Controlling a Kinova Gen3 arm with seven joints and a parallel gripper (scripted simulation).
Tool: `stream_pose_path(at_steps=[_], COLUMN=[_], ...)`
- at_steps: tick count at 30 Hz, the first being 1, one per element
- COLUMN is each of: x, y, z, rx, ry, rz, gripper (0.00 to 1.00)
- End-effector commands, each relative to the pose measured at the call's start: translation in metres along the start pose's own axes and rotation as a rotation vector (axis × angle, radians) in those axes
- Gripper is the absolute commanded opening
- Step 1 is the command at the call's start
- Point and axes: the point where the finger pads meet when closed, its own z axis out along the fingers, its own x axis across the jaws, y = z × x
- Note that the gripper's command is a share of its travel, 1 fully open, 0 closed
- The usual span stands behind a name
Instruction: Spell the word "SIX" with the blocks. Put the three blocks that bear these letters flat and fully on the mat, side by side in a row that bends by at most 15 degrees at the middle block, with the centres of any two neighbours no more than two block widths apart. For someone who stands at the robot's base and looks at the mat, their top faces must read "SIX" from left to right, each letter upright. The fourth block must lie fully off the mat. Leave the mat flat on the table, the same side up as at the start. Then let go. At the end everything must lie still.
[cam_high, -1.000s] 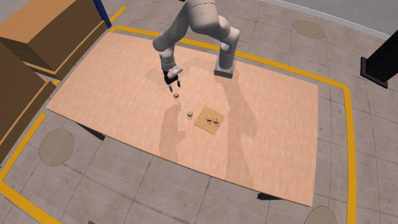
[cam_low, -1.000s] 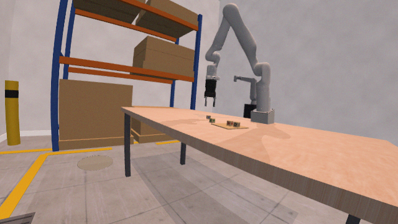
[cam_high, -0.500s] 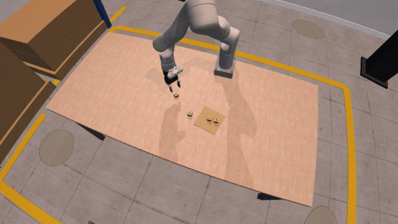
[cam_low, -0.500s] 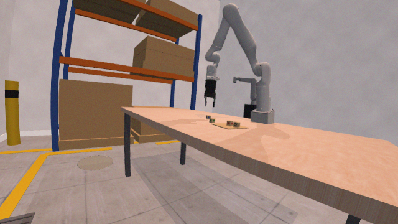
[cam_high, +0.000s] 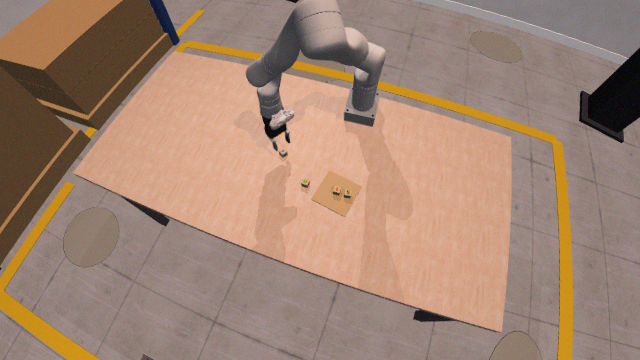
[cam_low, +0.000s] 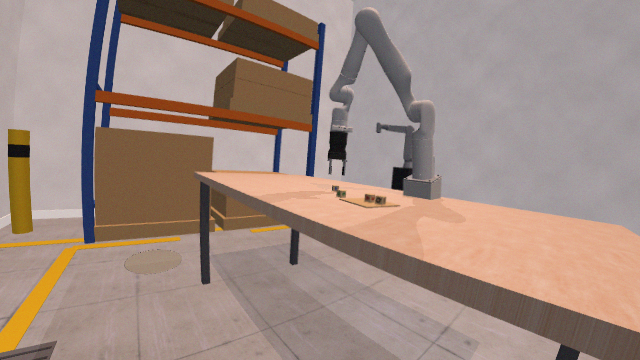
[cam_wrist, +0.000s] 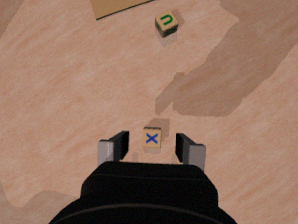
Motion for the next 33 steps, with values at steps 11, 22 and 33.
stream_pose_path(at_steps=[11, 22, 33], x=[-0.001, -0.001, -0.001], y=[0.003, 0.003, 0.003], z=[0.018, 0.03, 0.036], rx=[-0.002, -0.002, -0.002], ry=[-0.003, -0.003, -0.003], rz=[0.004, 0.004, 0.004], gripper=[1.0, 1.0, 1.0])
